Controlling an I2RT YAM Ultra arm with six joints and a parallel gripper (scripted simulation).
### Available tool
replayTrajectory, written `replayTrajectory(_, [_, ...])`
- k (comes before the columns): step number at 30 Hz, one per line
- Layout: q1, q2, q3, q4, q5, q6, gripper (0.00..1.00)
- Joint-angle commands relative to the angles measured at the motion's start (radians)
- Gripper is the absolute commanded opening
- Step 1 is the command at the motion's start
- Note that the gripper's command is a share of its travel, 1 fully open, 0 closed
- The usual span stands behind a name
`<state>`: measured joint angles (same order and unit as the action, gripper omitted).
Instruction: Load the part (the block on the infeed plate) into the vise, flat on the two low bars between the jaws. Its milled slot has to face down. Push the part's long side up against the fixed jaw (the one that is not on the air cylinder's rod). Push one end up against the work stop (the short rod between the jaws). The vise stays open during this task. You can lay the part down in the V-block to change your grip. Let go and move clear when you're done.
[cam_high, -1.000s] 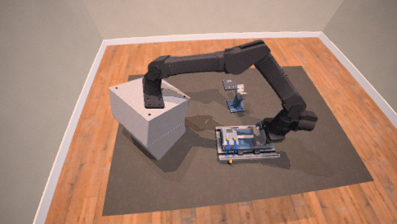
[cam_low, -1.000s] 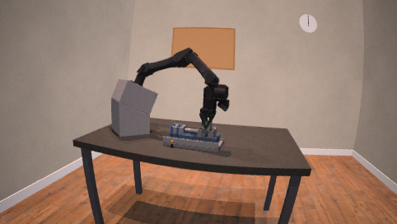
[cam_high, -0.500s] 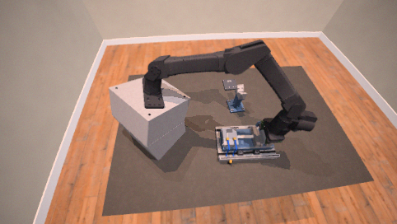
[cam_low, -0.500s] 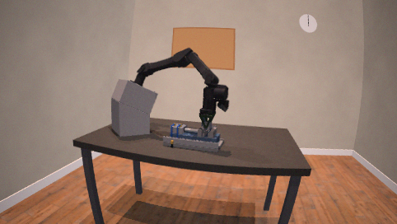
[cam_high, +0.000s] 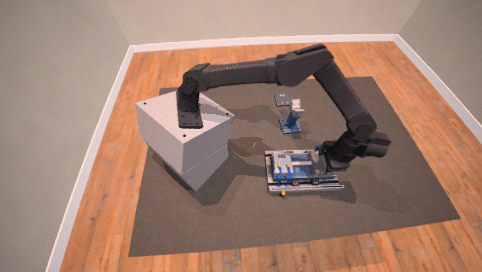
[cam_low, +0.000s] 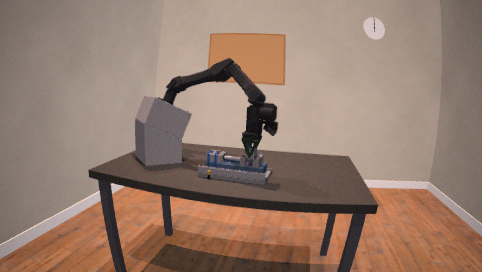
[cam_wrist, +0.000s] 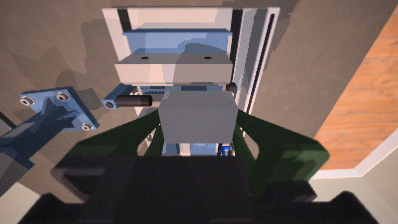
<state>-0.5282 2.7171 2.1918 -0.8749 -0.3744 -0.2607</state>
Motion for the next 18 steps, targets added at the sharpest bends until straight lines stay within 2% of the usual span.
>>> replayTrajectory(1, [-0.009,-0.034,-0.020,0.009,0.004,0.005,0.00])
replayTrajectory(18, [-0.009,-0.035,-0.024,0.012,0.004,0.005,0.00])
